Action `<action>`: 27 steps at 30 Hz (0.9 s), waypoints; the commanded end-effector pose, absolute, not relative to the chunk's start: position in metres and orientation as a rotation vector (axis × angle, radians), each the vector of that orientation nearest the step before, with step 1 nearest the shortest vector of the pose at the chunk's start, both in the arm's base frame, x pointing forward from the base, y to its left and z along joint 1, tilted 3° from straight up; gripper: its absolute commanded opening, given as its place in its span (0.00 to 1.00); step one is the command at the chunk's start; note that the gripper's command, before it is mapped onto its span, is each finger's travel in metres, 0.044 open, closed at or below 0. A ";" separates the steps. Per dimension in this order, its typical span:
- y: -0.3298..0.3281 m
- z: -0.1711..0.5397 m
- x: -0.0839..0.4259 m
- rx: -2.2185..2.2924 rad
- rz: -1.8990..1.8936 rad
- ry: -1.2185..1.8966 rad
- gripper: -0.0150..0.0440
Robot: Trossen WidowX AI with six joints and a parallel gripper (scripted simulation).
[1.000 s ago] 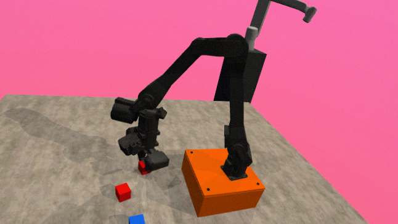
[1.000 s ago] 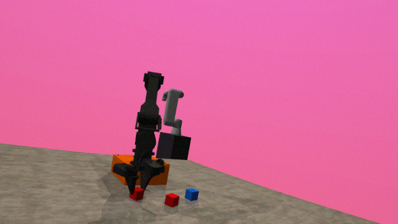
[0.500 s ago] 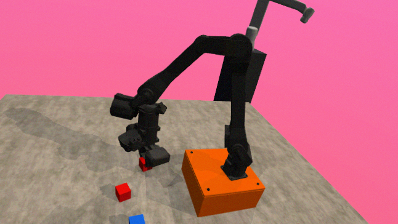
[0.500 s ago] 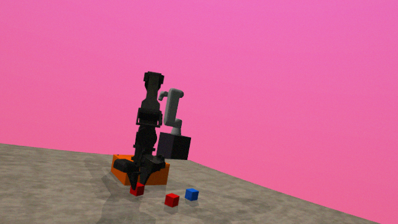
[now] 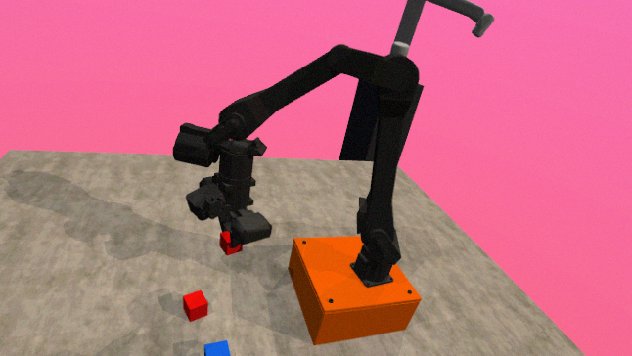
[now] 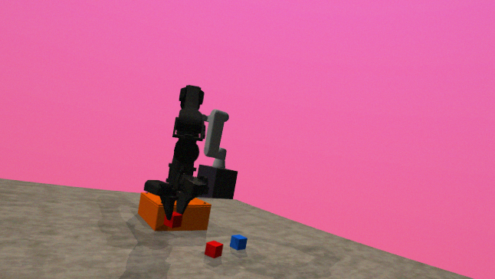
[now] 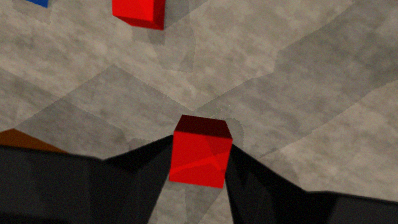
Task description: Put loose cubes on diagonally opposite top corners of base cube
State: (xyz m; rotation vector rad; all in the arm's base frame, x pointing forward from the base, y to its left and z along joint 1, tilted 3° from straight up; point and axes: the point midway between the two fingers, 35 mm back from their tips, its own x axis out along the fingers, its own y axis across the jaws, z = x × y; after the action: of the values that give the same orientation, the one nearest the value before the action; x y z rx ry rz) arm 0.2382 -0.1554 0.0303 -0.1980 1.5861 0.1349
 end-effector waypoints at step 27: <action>-0.120 0.067 0.257 -0.277 0.205 1.574 0.43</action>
State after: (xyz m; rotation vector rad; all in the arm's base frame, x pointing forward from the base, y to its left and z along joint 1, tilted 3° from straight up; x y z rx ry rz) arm 0.2536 -0.1265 0.0716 -0.2671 1.5670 0.1909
